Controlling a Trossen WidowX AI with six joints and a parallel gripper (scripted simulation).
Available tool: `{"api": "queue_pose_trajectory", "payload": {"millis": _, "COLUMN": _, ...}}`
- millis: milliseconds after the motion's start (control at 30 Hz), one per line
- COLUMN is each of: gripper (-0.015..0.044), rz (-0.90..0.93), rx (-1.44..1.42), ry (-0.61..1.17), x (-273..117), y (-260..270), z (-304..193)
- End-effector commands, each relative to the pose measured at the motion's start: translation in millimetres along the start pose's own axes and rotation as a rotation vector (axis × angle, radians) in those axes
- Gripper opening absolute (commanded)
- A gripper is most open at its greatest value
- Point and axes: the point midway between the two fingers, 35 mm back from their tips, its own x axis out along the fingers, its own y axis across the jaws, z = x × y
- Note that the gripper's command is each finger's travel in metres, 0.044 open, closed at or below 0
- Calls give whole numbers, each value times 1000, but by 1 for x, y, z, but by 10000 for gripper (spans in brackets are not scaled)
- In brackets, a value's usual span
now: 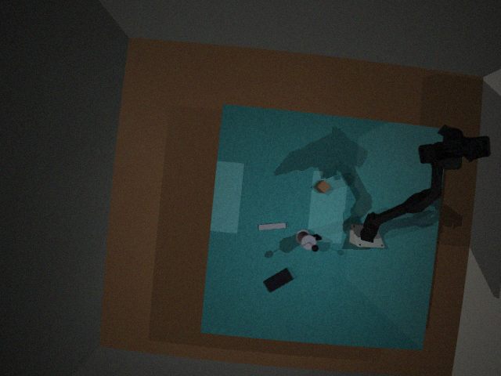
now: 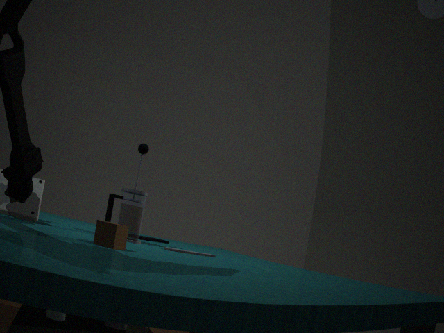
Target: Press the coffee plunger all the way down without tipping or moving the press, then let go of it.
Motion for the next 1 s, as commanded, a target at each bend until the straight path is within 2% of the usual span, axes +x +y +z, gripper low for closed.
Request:
{"api": "queue_pose_trajectory", "payload": {"millis": 0, "gripper": 426, "rz": -9, "rx": 11, "ry": 3, "x": 0, "y": 0, "z": -2}}
{"api": "queue_pose_trajectory", "payload": {"millis": 233, "gripper": 440, "rz": -232, "rx": 346, "ry": 75, "x": -7, "y": 19, "z": -49}}
{"api": "queue_pose_trajectory", "payload": {"millis": 533, "gripper": 440, "rz": -519, "rx": 944, "ry": 223, "x": 7, "y": 93, "z": -123}}
{"api": "queue_pose_trajectory", "payload": {"millis": 700, "gripper": 440, "rz": -584, "rx": 1261, "ry": 293, "x": 33, "y": 145, "z": -142}}
{"api": "queue_pose_trajectory", "payload": {"millis": 967, "gripper": 440, "rz": -536, "rx": 1753, "ry": 370, "x": 89, "y": 224, "z": -127}}
